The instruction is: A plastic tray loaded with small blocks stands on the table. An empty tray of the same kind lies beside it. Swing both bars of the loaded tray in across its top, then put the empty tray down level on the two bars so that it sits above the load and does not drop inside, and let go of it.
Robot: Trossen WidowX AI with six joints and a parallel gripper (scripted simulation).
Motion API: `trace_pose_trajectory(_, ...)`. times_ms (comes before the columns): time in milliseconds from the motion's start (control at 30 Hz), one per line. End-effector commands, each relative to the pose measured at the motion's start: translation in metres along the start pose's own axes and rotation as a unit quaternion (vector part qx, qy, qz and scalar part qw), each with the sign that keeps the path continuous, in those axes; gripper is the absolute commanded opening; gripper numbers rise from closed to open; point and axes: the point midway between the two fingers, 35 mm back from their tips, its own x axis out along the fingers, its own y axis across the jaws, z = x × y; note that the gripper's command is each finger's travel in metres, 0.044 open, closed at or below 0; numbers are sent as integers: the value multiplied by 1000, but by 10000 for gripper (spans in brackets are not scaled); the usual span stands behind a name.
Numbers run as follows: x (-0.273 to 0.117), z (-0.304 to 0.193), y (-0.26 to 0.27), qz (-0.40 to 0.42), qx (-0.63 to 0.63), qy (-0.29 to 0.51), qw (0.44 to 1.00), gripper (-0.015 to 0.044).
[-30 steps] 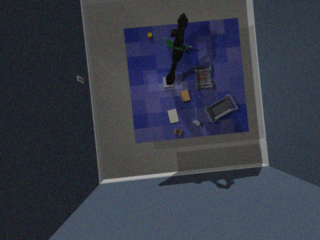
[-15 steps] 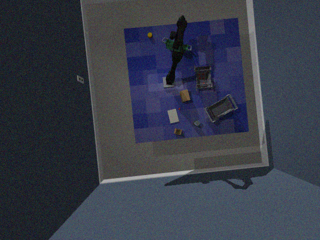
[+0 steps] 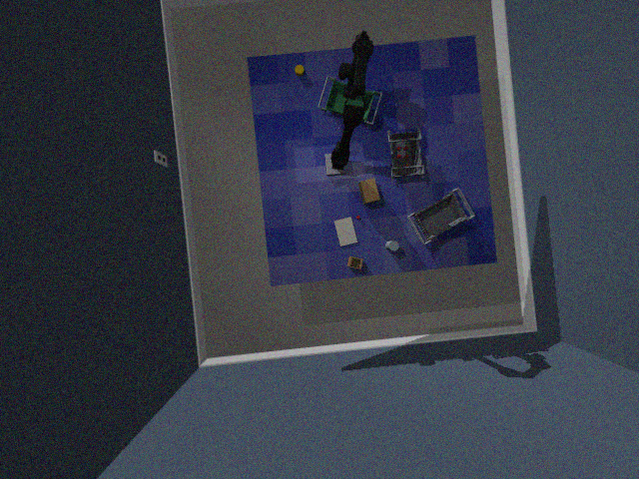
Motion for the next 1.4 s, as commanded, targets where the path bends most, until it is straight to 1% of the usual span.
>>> trace_pose_trajectory(0, -29, 0, -2, -5, 2, 1, 1000, 0)
trace_pose_trajectory(100, -35, 0, -2, -4, 2, 1, 1000, 0)
trace_pose_trajectory(133, -23, 0, -2, -7, 0, -1, 1000, 0)
trace_pose_trajectory(1367, -23, 0, -2, -7, 0, -1, 1000, 0)
